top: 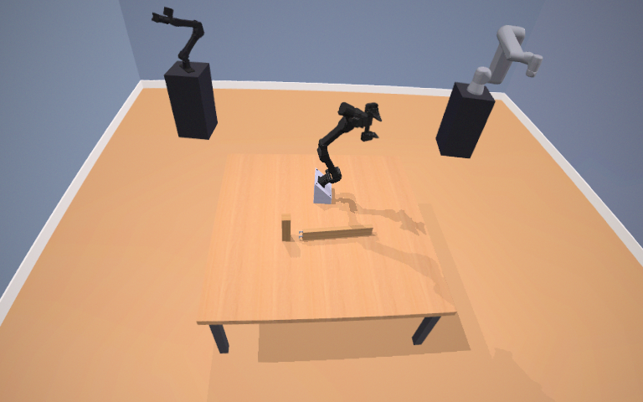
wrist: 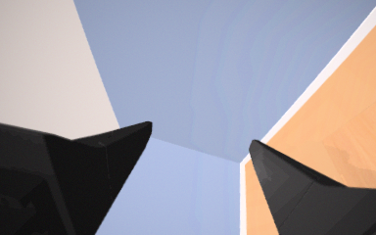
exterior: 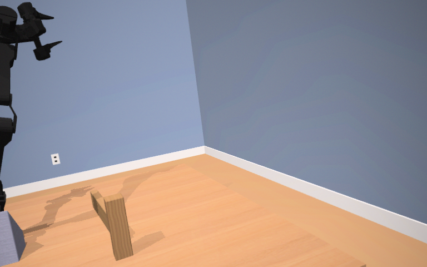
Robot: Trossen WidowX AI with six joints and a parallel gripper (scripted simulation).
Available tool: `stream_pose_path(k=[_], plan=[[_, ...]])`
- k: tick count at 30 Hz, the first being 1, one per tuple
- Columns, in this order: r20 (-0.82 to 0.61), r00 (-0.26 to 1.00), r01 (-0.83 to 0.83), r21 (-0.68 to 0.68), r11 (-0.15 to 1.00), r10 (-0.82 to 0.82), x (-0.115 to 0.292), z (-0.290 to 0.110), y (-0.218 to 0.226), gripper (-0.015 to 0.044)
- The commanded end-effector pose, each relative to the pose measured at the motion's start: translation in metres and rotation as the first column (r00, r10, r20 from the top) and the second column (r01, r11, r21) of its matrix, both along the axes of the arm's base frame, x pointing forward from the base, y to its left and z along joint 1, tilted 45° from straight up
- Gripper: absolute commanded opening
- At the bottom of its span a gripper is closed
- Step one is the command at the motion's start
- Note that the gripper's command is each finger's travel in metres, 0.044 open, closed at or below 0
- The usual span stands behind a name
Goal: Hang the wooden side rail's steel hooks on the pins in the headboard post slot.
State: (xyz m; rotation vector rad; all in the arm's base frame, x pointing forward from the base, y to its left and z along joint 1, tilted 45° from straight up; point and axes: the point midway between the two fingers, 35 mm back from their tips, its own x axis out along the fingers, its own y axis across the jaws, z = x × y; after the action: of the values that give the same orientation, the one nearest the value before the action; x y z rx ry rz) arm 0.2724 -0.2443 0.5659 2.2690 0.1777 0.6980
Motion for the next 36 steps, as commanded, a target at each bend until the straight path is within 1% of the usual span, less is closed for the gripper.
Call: stream_pose_path(k=[1,2,4,8,11,15,20,25,30,36], plan=[[0.003,1.0,0.003,-0.003,1.0,-0.003,-0.001,0.001,0.0,0.0426],[0.011,1.0,0.012,-0.012,1.0,-0.011,-0.004,0.002,0.001,0.044],[0.045,0.998,0.047,-0.049,0.998,-0.045,-0.014,0.01,0.003,0.044],[0.173,0.973,0.184,-0.176,0.967,-0.154,-0.051,0.035,0.017,0.044],[0.28,0.933,0.302,-0.269,0.914,-0.226,-0.079,0.053,0.034,0.044],[0.422,0.856,0.464,-0.374,0.803,-0.298,-0.112,0.074,0.06,0.044],[0.591,0.735,0.645,-0.46,0.61,-0.332,-0.145,0.094,0.101,0.044],[0.737,0.605,0.786,-0.492,0.375,-0.302,-0.168,0.106,0.15,0.044],[0.849,0.483,0.875,-0.468,0.122,-0.213,-0.179,0.111,0.202,0.044],[0.92,0.387,0.907,-0.393,-0.149,-0.067,-0.176,0.106,0.262,0.044]])
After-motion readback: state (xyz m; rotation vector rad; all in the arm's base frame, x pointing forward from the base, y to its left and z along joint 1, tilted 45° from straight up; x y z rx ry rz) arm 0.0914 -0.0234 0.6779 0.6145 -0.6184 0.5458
